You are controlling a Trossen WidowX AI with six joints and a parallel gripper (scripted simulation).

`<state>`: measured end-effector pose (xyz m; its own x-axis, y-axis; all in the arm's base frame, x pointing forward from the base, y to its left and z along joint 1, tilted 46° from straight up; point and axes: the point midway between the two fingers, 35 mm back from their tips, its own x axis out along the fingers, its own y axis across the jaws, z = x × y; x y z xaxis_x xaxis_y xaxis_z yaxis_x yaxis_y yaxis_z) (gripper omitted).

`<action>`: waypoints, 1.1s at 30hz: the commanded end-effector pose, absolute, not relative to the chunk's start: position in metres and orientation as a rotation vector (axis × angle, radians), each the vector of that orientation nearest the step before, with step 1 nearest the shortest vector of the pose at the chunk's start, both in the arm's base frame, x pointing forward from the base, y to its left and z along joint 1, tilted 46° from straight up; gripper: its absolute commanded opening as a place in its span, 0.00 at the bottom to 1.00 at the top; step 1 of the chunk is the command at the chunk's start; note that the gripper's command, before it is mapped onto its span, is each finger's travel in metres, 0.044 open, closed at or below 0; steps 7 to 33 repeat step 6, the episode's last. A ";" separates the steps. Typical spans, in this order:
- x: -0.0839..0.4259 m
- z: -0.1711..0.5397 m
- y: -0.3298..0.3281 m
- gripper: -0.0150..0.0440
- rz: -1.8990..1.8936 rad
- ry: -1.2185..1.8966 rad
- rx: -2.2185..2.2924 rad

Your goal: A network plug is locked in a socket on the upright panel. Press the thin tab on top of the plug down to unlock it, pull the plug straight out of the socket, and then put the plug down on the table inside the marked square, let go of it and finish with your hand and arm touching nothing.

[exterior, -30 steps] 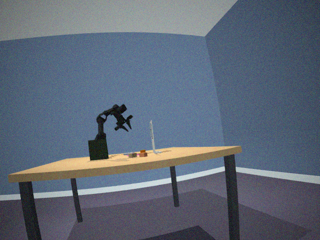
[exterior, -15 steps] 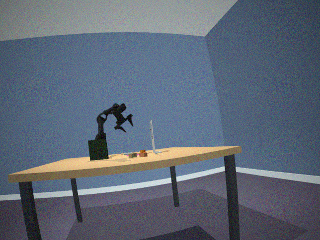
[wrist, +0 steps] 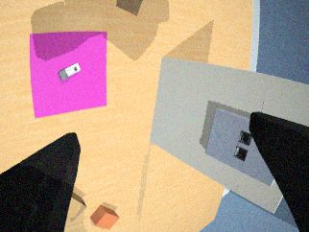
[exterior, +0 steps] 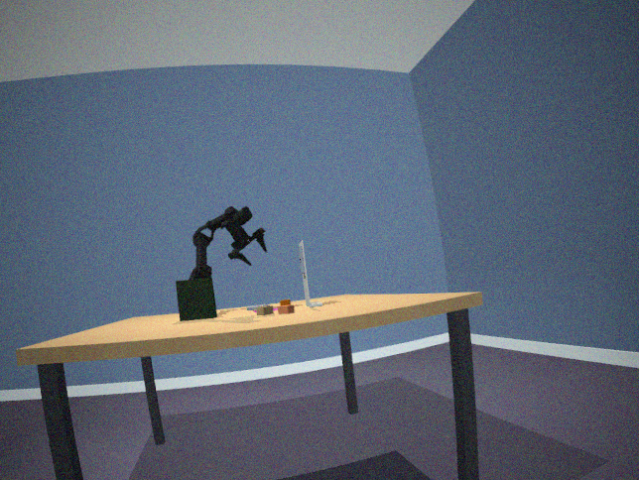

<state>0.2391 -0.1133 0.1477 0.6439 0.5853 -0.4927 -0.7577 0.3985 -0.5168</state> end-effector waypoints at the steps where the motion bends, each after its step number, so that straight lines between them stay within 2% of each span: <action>1: 0.239 0.148 -0.113 1.00 0.860 0.243 -0.784; 33: 0.239 0.148 -0.113 1.00 0.860 0.243 -0.784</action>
